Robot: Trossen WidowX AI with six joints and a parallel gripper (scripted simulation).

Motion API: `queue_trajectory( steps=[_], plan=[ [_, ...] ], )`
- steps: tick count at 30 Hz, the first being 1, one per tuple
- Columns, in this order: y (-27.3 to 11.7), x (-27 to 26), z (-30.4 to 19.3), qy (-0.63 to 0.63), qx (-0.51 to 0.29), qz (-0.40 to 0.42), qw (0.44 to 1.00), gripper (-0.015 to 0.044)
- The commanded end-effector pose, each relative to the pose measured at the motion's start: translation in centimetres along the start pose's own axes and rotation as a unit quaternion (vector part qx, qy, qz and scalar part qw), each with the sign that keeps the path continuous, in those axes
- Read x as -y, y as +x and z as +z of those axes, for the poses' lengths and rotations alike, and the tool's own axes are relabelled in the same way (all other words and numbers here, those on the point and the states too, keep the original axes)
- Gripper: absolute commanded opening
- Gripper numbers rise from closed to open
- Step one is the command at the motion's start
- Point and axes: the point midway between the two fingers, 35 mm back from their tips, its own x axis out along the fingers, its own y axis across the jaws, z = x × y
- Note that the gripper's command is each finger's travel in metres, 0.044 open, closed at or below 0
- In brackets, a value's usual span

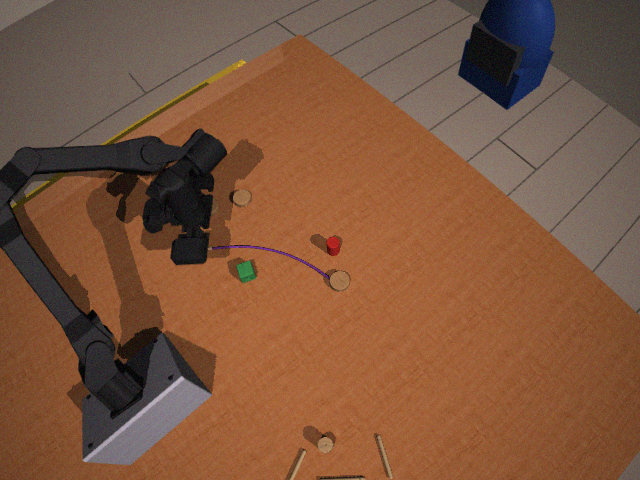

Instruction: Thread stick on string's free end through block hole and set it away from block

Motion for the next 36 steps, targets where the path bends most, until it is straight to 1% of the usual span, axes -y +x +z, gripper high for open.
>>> queue_trajectory(
  steps=[1, 2, 9, 10, 20, 36],
  plan=[
    [-0.3, 0.5, 1.0, -0.040, -0.003, -0.003, 0.999, 0.0289],
    [-0.3, 0.5, 1.0, -0.040, -0.003, -0.003, 0.999, 0.0315],
    [-0.3, 0.5, 1.0, -0.040, -0.003, -0.003, 0.999, 0.0131],
    [-0.3, 0.5, 1.0, -0.040, -0.003, -0.003, 0.999, 0.0123],
    [-0.1, 0.5, 1.0, -0.040, -0.003, -0.003, 0.999, 0.0123],
    [2.5, 0.6, 0.9, -0.040, -0.003, -0.002, 0.999, 0.0123]
  ],
)
